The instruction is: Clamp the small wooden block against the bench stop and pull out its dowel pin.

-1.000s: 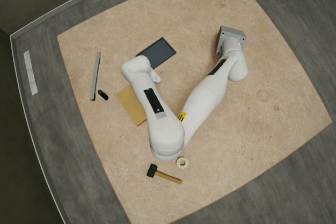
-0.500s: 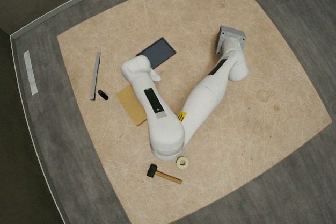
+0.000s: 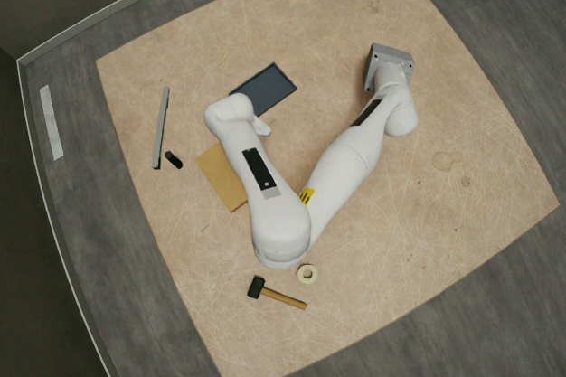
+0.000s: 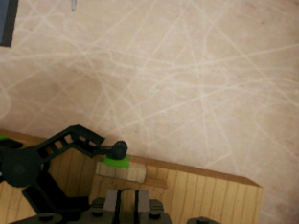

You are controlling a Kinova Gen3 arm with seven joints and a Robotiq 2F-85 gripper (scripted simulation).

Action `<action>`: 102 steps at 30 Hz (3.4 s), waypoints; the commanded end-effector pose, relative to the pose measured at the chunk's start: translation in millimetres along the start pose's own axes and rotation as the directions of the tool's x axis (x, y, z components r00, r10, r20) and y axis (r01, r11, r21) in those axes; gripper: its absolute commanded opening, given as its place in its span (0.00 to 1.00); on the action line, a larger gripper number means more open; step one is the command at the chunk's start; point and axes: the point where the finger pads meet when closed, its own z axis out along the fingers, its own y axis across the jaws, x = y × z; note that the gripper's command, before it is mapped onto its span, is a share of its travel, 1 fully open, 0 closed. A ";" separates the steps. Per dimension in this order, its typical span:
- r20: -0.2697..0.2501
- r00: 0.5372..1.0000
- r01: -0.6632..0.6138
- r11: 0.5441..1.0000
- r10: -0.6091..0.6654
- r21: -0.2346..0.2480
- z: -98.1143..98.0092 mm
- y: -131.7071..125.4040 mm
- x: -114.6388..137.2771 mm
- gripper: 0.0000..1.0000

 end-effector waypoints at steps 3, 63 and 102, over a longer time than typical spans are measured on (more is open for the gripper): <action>0.001 1.000 0.018 1.000 -0.018 0.001 -0.7 -0.4 -0.3 0.10; 0.001 0.968 0.249 0.968 -0.249 0.002 -0.9 -0.4 -0.3 0.10; 0.001 0.929 0.369 0.929 -0.369 0.002 -1.1 -0.4 -0.3 0.10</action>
